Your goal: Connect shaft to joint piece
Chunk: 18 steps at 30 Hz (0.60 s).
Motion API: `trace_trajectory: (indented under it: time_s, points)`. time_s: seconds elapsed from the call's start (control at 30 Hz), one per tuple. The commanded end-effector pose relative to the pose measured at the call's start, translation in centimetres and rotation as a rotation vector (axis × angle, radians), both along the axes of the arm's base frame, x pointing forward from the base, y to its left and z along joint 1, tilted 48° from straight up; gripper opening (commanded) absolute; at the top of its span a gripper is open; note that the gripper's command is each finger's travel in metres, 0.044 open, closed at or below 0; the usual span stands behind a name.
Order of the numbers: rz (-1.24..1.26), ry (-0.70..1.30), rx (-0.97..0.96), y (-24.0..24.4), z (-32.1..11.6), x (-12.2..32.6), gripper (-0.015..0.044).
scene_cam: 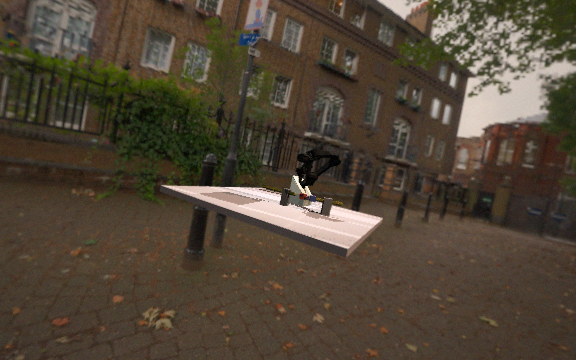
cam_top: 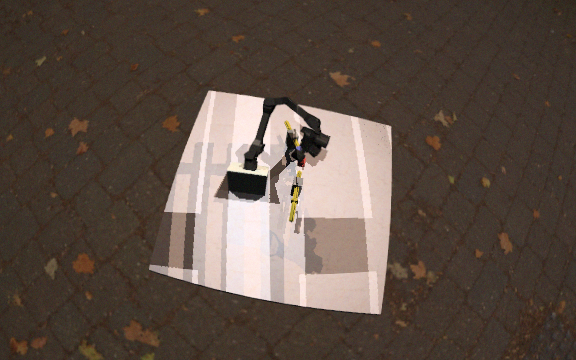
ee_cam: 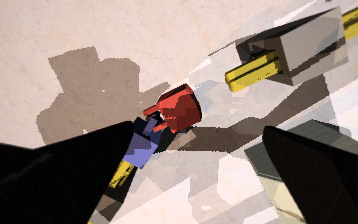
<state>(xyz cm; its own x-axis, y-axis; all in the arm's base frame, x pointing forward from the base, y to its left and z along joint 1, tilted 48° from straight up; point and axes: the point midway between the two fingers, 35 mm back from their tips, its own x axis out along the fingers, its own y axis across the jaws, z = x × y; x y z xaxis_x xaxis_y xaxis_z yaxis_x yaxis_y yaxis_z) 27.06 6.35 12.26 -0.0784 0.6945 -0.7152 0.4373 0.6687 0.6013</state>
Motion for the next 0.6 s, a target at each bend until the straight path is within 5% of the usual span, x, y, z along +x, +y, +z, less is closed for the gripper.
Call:
trace_trajectory:
  time_s: [0.0, 0.57]
  points:
    - [0.082, -0.08, 0.027, -0.8, 0.6, 0.1, 0.044]
    - [0.31, -0.334, 0.085, -3.0, 2.9, -0.2, 0.044]
